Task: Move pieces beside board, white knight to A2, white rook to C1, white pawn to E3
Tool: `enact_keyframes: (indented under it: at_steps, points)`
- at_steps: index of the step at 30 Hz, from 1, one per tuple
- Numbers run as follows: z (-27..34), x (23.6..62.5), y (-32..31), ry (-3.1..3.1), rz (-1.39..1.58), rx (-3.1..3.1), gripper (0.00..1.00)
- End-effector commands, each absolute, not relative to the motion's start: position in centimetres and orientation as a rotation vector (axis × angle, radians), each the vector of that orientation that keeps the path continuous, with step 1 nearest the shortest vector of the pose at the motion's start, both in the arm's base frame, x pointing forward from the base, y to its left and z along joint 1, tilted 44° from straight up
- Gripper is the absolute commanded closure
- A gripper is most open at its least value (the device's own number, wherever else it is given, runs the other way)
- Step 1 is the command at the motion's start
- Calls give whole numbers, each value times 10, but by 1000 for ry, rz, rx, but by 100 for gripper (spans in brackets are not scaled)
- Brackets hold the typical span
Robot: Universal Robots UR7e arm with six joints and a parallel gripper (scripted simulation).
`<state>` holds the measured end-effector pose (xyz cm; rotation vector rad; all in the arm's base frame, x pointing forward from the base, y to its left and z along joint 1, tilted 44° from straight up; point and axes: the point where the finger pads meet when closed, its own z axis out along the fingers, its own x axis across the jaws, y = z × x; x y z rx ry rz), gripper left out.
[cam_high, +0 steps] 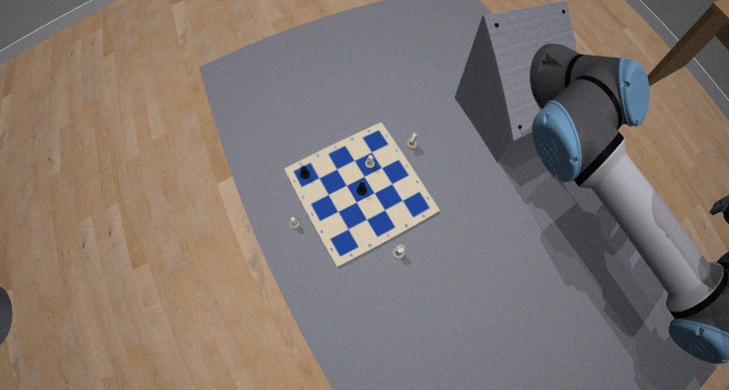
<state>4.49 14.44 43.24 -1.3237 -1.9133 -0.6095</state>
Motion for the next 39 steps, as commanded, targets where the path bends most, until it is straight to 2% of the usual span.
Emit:
enact_keyframes:
  at_steps: [1, 39]
  points:
    - [432, 45, 144, -1913, -610, -1324, 0]
    - [443, 49, 128, -1907, -596, -1323, 0]
